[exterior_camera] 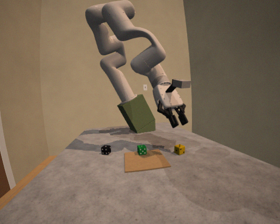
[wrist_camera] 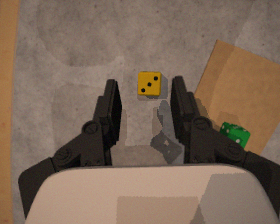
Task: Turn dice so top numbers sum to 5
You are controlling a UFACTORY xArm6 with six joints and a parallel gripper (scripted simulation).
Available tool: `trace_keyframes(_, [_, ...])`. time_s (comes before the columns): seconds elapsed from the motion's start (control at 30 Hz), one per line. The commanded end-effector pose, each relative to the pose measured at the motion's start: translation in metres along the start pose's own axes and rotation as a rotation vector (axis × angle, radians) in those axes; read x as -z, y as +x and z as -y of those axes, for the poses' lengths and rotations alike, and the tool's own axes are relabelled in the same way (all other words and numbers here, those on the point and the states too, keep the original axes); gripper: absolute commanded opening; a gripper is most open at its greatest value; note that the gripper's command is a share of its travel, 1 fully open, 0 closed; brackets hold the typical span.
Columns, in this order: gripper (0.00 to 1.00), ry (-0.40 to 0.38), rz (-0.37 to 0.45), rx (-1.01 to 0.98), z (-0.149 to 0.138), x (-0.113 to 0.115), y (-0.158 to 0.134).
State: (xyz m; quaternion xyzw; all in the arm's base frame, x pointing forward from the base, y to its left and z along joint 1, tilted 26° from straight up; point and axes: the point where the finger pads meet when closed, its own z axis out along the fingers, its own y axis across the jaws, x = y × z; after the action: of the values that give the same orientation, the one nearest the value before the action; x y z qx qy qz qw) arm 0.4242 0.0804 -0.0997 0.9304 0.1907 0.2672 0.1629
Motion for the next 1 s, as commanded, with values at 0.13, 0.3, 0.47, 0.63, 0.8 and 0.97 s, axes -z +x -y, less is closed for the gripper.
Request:
trace_keyframes(0.13, [0.47, -0.042, 0.241, 0.015, -0.003, -0.002, 0.008])
trace_keyframes(0.3, [0.47, -0.046, 0.339, 0.013, -0.003, -0.002, 0.015])
trace_keyframes(0.47, [0.47, -0.043, 0.384, 0.012, -0.003, -0.002, 0.018])
trace_keyframes(0.63, [0.47, -0.048, 0.480, 0.010, -0.004, -0.003, 0.024])
trace_keyframes(0.8, [0.47, -0.042, 0.536, 0.009, -0.003, -0.002, 0.026])
trace_keyframes(0.97, [0.47, -0.039, 0.550, 0.009, -0.002, -0.002, 0.026])
